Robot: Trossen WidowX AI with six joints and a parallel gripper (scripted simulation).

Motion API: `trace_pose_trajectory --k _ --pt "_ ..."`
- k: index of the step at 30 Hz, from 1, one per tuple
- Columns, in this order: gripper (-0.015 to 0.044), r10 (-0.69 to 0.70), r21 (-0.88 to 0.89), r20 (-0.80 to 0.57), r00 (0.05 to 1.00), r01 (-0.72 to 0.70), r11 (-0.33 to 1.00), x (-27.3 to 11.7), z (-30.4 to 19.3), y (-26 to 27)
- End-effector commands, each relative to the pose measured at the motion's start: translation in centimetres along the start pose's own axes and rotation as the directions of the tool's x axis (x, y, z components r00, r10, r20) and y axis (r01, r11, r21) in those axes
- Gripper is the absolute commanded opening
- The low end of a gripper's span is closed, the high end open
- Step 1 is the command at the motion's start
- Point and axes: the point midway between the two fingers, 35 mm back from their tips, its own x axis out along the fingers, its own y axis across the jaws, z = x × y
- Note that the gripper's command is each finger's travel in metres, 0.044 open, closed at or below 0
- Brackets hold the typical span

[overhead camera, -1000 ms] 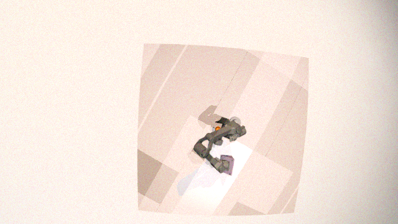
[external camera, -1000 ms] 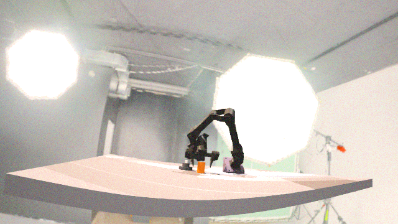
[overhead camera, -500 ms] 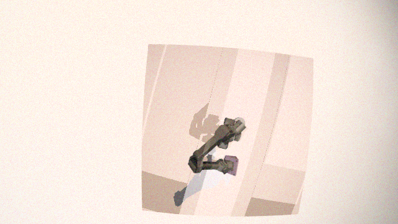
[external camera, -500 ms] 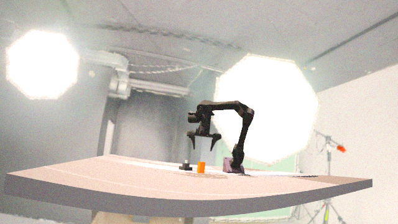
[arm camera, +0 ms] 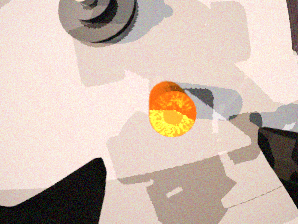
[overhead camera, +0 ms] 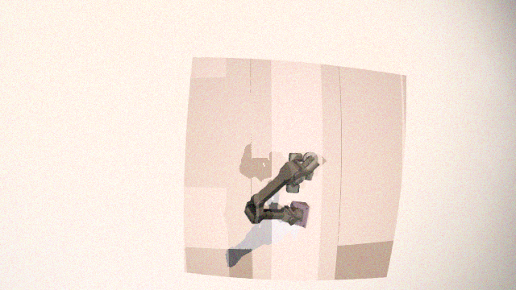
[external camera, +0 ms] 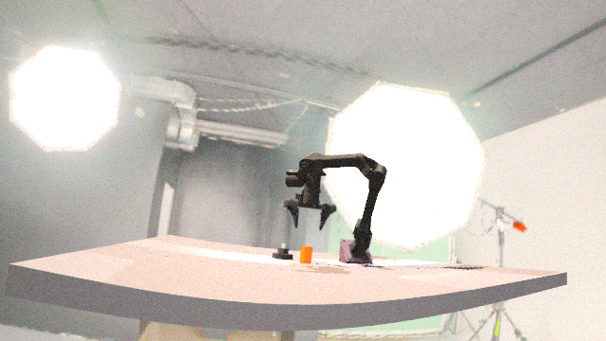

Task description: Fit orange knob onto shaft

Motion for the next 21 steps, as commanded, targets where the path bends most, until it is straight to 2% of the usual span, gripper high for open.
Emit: trace_pose_trajectory --k 1,6,21 --pt "0.044 -0.002 -0.031 0.003 1.0 0.002 1.0 0.0 0.1 0.0" --pt "0.044 -0.001 -0.031 0.003 1.0 0.001 1.0 3.2 0.1 0.0" --pt "0.044 0.0 -0.032 0.004 1.0 0.001 0.999 5.6 0.0 0.0"
